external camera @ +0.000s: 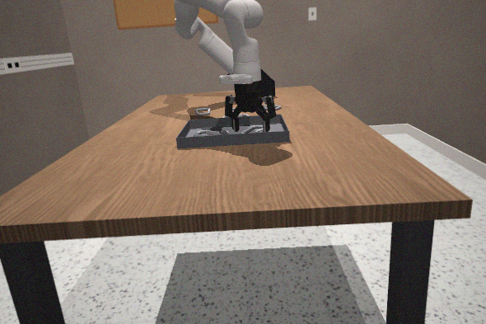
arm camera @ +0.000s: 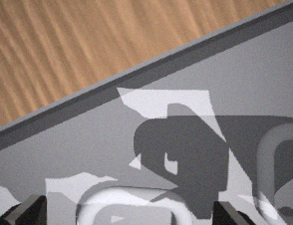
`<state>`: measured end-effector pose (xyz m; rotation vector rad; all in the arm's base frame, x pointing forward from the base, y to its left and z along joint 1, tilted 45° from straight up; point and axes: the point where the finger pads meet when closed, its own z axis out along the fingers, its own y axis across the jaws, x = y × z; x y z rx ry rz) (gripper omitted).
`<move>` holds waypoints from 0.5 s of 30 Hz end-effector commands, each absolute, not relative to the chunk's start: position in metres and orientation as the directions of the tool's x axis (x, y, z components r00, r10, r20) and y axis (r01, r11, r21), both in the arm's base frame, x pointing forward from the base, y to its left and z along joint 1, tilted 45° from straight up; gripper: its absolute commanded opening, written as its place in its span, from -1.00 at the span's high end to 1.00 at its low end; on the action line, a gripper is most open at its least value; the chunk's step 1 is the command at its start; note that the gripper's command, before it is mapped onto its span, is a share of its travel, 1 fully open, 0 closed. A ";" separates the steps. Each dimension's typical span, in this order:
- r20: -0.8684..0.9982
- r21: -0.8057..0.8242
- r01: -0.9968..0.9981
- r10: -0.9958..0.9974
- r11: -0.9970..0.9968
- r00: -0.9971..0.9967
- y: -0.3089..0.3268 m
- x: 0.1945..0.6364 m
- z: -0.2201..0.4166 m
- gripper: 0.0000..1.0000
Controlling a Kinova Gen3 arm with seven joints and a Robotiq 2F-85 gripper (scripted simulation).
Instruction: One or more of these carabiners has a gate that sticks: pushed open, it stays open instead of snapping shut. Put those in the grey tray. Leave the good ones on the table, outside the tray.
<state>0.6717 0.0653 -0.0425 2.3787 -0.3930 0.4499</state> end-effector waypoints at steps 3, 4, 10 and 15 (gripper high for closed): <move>0.419 0.563 -0.392 -0.158 -0.728 0.894 0.116 0.656 0.010 -1.00; 0.419 0.563 -0.392 -0.158 -0.728 0.894 0.119 0.654 0.014 -1.00; 0.419 0.563 -0.392 -0.158 -0.728 0.894 0.134 0.651 0.029 -1.00; 0.419 0.563 -0.392 -0.158 -0.728 0.894 0.134 0.651 0.029 -1.00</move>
